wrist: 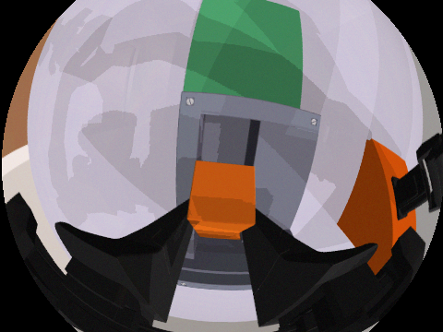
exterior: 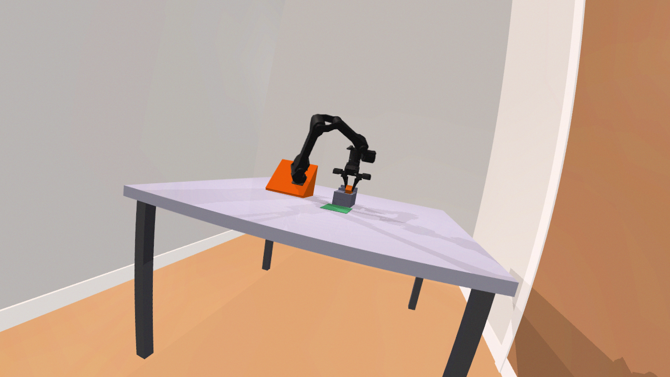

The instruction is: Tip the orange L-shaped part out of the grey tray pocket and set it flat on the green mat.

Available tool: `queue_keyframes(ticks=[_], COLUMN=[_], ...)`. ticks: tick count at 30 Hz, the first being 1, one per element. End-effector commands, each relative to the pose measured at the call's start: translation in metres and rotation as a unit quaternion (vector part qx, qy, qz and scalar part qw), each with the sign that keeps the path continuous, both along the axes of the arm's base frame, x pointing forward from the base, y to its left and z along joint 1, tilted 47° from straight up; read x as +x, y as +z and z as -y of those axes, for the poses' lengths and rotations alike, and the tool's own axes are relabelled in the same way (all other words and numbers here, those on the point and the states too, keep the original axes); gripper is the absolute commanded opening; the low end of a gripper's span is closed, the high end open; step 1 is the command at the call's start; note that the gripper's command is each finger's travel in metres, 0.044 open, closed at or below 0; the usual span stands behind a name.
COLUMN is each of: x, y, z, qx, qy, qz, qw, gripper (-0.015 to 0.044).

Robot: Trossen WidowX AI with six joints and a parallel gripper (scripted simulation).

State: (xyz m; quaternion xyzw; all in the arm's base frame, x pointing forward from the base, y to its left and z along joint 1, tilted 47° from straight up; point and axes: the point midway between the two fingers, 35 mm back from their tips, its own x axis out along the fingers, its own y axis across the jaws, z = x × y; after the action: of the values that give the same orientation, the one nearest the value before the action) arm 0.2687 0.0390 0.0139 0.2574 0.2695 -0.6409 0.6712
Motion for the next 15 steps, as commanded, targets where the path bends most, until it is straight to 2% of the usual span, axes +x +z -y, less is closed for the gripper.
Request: queue_keyframes(ticks=[1,15], x=[0.0,-0.001], y=[0.004,0.019], z=[-0.004,-0.019], qx=[0.001,0.0], qy=[-0.002,-0.001], qz=[0.001,-0.001], qw=[1.0,1.0], gripper=[0.0,0.0])
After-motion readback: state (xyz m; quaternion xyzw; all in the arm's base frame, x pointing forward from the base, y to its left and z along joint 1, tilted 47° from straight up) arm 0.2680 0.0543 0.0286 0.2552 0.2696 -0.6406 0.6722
